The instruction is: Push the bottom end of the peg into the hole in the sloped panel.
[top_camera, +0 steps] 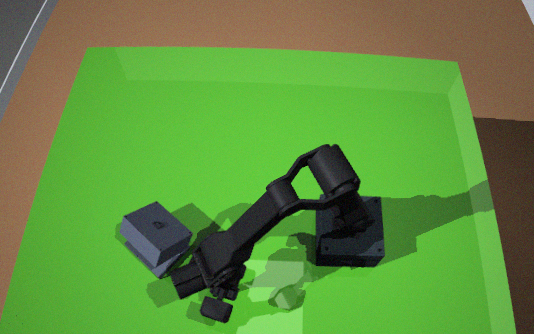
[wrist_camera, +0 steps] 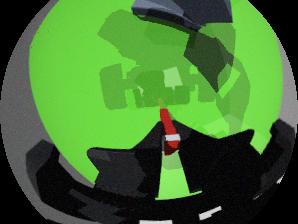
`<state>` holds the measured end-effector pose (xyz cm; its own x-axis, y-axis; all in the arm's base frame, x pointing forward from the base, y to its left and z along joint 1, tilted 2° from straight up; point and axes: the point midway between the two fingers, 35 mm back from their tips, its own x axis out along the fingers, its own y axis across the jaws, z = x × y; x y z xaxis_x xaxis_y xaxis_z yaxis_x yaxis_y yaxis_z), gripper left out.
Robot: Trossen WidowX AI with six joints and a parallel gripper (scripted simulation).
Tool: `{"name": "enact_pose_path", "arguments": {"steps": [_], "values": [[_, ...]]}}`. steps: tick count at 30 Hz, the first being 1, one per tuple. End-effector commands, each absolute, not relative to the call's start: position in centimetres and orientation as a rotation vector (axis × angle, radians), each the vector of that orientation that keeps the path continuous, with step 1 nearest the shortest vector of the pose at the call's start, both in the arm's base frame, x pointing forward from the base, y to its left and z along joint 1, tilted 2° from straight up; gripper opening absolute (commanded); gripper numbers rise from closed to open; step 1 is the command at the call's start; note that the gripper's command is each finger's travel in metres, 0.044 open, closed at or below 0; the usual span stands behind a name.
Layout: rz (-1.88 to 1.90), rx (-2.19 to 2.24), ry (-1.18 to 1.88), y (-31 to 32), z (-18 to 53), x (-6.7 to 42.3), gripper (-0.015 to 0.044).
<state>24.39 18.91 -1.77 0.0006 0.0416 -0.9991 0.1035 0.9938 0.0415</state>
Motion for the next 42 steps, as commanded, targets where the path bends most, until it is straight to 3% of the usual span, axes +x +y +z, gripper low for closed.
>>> {"name": "enact_pose_path", "arguments": {"steps": [1,9,24,42], "values": [[-0.049,0.114,1.571,18.9,-1.7,24.4,0.0020],[-0.049,0.114,1.572,18.9,-1.2,24.4,0.0000],[-0.050,0.118,1.574,18.6,6.0,24.7,0.0000],[0.049,0.086,1.582,17.9,6.5,26.0,0.0000]]}}
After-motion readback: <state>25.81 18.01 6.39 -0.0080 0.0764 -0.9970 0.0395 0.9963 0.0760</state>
